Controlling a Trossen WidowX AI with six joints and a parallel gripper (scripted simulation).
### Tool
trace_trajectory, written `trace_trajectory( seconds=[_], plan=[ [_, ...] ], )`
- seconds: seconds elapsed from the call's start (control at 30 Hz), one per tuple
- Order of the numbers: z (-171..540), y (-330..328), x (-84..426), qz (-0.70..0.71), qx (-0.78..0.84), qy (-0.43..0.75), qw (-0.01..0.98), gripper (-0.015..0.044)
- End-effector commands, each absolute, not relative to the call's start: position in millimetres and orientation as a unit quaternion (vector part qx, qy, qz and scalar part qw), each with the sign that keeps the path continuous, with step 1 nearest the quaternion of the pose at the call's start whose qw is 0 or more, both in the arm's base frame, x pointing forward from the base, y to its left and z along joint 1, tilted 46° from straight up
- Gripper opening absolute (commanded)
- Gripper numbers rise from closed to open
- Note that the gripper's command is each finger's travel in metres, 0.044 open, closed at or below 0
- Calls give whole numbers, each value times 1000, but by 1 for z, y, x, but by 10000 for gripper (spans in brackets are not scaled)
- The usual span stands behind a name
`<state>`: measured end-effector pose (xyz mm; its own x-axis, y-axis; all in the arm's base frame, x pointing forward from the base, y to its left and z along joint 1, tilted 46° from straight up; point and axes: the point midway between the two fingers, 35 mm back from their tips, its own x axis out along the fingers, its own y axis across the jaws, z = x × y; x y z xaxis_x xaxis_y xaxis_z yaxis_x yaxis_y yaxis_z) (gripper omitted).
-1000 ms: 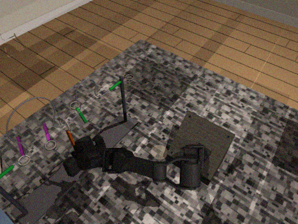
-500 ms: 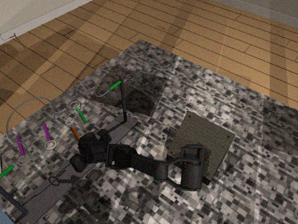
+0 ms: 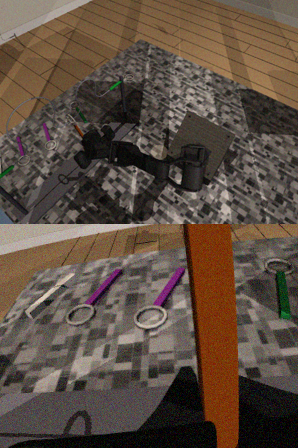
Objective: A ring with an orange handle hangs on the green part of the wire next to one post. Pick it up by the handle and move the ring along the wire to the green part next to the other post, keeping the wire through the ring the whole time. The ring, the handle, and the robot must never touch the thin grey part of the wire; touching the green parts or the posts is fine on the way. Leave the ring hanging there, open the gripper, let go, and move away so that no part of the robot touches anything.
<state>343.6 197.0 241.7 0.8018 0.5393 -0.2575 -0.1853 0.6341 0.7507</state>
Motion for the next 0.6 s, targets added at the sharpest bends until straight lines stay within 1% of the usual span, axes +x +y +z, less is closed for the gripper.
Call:
trace_trajectory(
  seconds=[0.0, 0.57],
  plan=[
    [237, 194, 343, 208, 366, 239, 875, -150],
    [211, 166, 347, 190, 282, 246, 908, -150]
  ],
)
